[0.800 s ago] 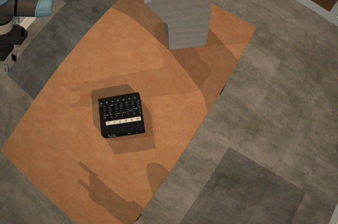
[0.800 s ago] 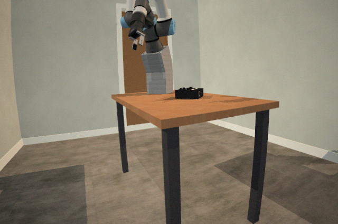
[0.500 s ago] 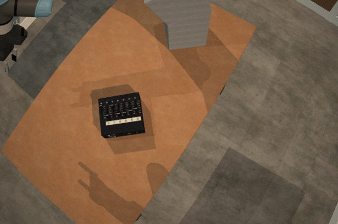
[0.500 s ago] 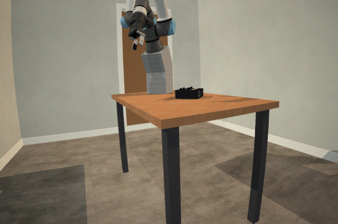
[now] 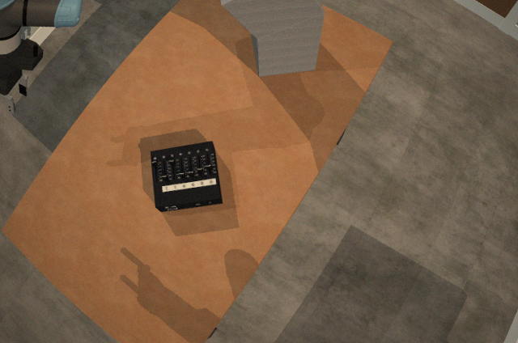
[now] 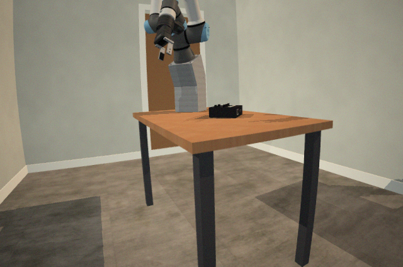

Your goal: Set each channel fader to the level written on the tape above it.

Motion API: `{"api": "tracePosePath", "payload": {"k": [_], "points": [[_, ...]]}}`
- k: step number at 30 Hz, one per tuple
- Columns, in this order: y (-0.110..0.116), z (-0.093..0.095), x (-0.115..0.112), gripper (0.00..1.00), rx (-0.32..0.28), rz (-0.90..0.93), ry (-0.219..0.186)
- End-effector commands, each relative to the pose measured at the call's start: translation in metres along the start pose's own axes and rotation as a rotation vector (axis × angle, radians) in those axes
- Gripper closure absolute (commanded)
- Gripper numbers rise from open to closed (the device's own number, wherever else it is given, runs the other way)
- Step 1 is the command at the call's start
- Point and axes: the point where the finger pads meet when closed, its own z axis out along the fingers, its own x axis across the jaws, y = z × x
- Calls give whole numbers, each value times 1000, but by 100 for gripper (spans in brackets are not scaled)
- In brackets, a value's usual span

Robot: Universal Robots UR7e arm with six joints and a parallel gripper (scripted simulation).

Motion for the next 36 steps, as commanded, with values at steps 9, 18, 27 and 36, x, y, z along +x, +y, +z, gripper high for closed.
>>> {"api": "tracePosePath", "payload": {"k": [9,18,27,36], "points": [[-110,7,18,0,147,120,-50],[-241,-8,20,0,284,224,-160],[-347,-37,1,0,350,277,-283],[-396,-57,-17,0,360,292,-350]]}}
